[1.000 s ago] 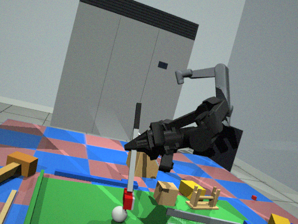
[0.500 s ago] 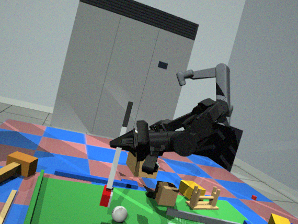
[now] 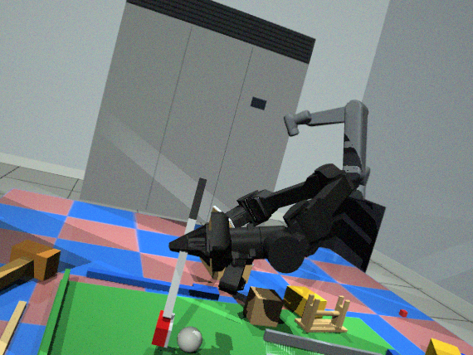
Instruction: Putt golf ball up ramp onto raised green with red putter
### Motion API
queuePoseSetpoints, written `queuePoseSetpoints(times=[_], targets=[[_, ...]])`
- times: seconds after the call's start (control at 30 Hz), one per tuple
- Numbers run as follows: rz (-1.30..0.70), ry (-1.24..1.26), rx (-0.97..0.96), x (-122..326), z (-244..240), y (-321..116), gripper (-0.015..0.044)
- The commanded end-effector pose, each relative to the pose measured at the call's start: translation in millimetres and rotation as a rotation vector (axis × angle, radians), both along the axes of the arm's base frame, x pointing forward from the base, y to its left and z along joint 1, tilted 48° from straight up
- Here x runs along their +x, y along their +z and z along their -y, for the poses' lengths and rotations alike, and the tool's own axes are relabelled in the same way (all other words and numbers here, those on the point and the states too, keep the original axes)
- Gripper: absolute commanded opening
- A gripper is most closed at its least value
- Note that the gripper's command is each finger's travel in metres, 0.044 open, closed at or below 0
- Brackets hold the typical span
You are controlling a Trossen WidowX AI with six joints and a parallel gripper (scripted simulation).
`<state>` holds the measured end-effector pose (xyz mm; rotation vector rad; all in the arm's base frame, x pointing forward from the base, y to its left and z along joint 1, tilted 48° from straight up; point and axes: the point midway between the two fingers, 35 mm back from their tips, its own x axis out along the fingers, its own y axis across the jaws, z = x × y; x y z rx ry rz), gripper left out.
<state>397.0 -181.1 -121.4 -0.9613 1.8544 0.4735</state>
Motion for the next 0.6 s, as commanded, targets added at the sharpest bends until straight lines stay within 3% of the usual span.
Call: queuePoseSetpoints(times=[0.0, 0.57], targets=[[0.0, -0.002, -0.001, -0.2, -5.8, -5.8, 0.0], [-0.004, 0.004, 0.0, 0.1, -16.2, -14.3, 0.0]])
